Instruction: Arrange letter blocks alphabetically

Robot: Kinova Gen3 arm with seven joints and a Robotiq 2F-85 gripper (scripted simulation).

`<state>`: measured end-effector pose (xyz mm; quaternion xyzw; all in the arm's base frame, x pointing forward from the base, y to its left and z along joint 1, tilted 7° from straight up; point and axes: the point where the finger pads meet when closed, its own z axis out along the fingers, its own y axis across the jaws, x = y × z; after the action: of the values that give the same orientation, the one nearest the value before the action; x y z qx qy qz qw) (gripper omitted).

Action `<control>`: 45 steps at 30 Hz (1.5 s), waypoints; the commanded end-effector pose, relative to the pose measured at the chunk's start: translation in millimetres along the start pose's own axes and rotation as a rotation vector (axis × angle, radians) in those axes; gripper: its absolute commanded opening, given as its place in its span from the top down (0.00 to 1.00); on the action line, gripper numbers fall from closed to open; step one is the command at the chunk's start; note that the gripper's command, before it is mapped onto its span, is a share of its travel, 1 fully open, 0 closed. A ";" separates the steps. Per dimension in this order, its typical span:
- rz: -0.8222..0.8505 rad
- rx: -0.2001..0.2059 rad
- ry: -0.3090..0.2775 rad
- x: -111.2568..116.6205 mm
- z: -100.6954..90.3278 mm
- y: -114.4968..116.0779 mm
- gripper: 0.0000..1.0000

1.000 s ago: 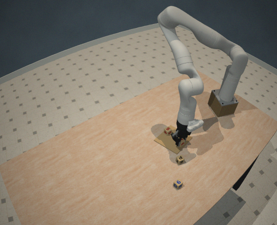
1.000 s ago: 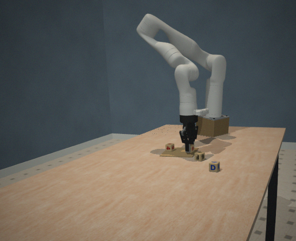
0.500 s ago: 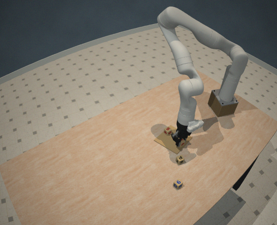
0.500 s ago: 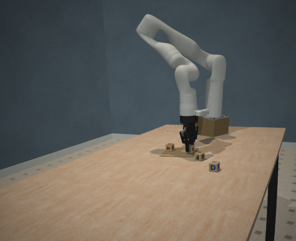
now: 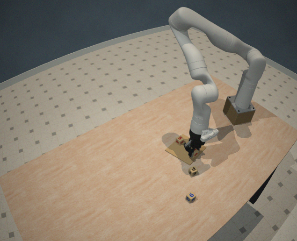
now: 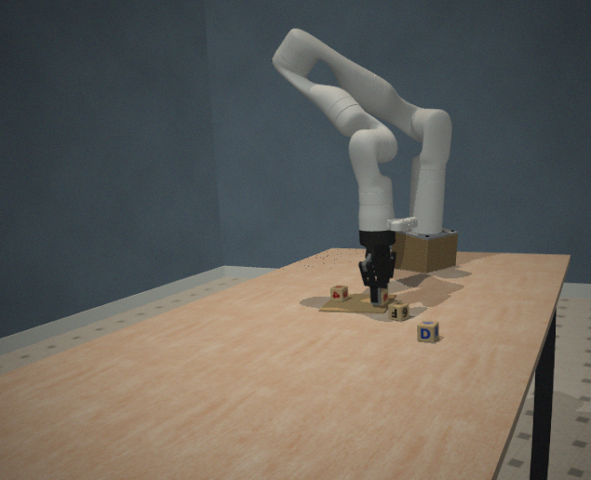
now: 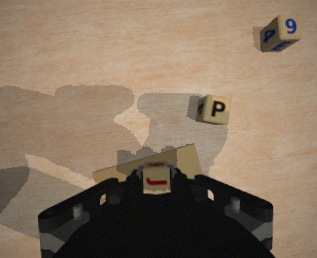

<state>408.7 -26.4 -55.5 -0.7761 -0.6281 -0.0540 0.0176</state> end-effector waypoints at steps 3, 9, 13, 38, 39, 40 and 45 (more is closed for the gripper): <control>0.005 -0.002 0.001 1.4 0.5 0.6 0.74; 0.005 -0.002 0.001 1.4 0.5 0.6 0.74; 0.005 -0.002 0.001 1.4 0.5 0.6 0.74; 0.005 -0.002 0.001 1.4 0.5 0.6 0.54; 0.005 -0.002 0.001 1.4 0.5 0.6 0.54; 0.005 -0.002 0.001 1.4 0.5 0.6 0.54; 0.005 -0.002 0.001 1.4 -0.2 0.4 0.54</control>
<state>408.7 -26.3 -55.5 -0.7761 -0.6281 -0.0540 0.0176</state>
